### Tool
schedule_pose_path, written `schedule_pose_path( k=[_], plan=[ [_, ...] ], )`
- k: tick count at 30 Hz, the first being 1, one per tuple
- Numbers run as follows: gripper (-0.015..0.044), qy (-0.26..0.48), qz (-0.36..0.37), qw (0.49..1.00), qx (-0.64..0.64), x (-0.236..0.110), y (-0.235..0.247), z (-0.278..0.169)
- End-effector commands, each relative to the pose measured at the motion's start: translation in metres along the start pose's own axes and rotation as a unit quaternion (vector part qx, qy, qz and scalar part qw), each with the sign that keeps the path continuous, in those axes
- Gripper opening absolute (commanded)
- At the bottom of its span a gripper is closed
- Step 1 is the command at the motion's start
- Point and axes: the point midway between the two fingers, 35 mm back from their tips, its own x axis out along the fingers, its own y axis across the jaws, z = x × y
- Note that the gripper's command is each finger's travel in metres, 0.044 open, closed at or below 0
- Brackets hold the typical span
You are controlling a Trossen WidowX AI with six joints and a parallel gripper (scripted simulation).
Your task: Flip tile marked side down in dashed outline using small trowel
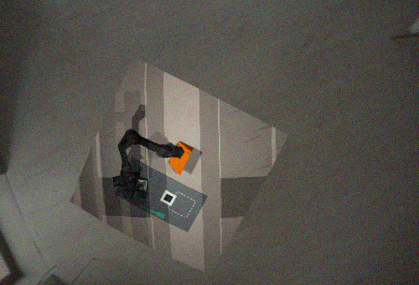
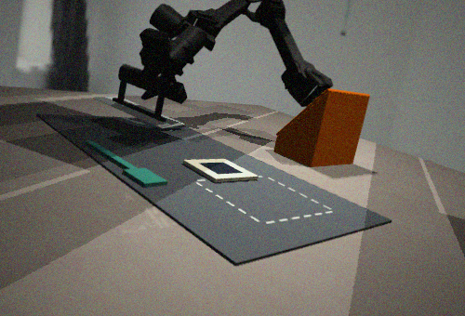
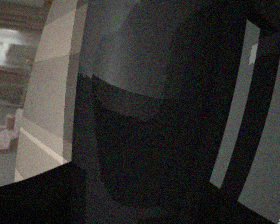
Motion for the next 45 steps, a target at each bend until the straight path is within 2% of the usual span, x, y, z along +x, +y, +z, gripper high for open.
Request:
schedule_pose_path(
  k=[1, 12, 23, 45],
  plan=[
    [0.0, -0.017, 0.002, 1.0, 0.009, 0.007, 0.01, -0.015],
    [0.0, -0.075, 0.0, 0.996, 0.05, 0.018, 0.027, -0.062],
    [0.0, -0.132, 0.008, 0.986, 0.102, 0.01, 0.032, -0.107],
    [0.0, -0.135, 0.009, 0.985, 0.105, 0.025, 0.01, -0.116]
  ],
)
